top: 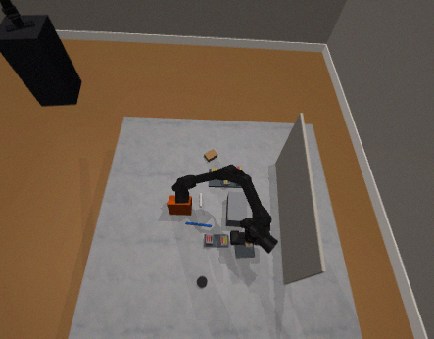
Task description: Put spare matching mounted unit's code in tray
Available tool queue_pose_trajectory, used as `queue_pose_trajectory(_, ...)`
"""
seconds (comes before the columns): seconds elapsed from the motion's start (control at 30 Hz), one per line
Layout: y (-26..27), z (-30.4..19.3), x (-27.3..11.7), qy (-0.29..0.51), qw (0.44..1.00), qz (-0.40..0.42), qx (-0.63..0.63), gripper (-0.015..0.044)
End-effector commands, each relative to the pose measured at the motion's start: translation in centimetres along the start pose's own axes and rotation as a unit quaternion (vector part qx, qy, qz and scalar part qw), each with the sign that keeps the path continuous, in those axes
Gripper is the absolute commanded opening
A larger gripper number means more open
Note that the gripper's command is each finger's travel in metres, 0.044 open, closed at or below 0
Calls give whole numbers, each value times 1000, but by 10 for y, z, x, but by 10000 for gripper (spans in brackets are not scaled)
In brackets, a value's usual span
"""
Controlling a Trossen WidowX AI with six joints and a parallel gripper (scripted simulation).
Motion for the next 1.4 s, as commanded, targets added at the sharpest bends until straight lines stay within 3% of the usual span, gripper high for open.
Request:
queue_pose_trajectory(0.0, 1, 0, 3, -1, 1000, -2, 3, 0)
queue_pose_trajectory(1.37, 5, 4, 41, -3, 1000, -3, 3, 0)
Point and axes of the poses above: the point midway between the two fingers, 35 mm back from their tips, its own x axis out along the fingers, its own y axis across the jaws, z = x × y, the point moved 9 cm from there along -x, back along the fingers, and after that the axes turned 11 degrees about -x, right-handed, at the moved point
